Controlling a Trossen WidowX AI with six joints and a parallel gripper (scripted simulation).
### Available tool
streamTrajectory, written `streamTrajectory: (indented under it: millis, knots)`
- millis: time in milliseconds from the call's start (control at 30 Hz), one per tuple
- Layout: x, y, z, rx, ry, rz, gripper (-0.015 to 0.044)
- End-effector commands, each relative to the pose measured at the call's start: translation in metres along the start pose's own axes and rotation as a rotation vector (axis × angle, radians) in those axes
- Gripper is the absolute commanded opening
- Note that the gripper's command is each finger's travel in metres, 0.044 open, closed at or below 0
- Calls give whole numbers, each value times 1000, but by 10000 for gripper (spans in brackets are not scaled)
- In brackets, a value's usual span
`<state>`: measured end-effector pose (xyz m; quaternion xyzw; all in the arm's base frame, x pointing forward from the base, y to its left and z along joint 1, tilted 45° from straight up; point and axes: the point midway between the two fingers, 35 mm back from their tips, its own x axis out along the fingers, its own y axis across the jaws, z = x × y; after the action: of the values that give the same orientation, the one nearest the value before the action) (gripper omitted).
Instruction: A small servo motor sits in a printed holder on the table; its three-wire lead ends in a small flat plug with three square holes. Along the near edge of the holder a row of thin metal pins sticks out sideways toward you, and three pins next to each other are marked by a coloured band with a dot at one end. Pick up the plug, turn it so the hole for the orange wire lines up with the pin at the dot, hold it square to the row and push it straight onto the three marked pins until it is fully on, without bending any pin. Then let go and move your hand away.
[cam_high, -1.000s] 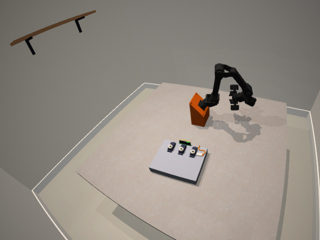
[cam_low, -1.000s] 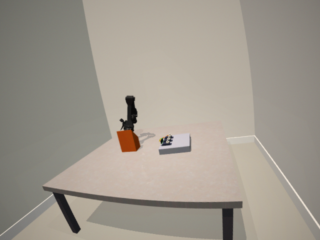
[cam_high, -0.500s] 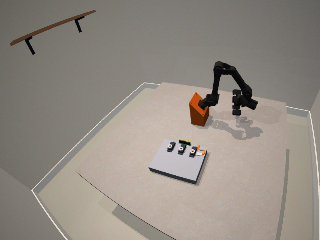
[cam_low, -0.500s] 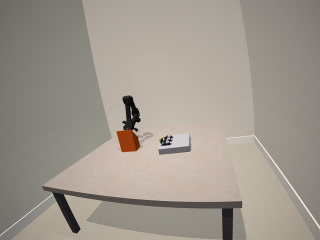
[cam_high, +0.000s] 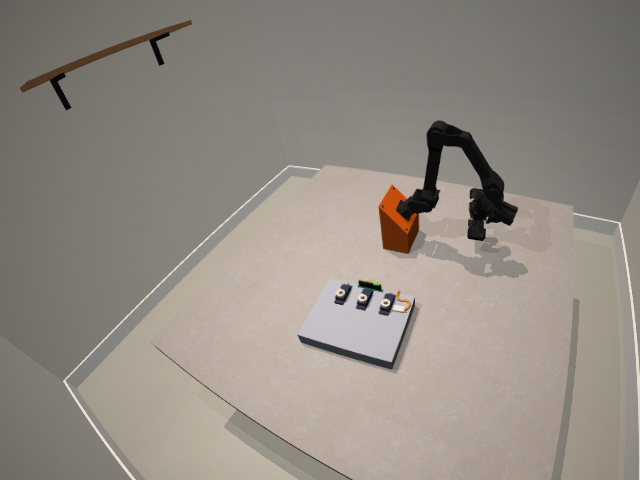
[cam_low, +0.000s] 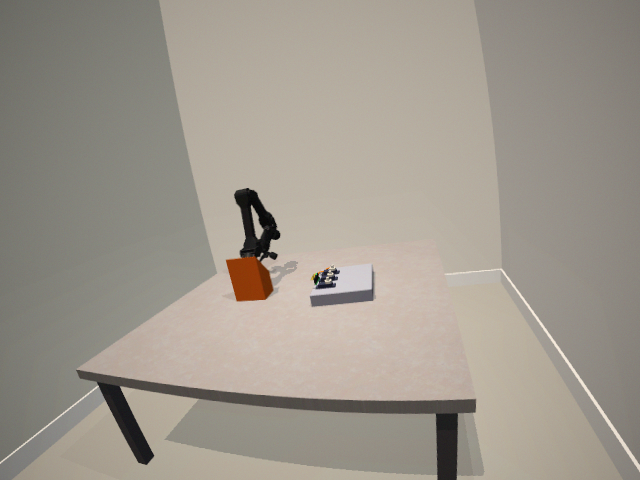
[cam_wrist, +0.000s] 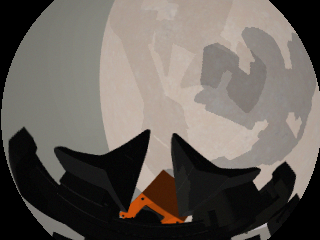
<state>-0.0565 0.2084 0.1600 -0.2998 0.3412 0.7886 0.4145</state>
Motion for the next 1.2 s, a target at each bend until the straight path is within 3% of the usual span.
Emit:
streamTrajectory:
  millis: [0,1167]
  knots:
    - [-5,-13,4,30,-39,-56,115]
    - [-87,-143,20,290,-371,-612,115]
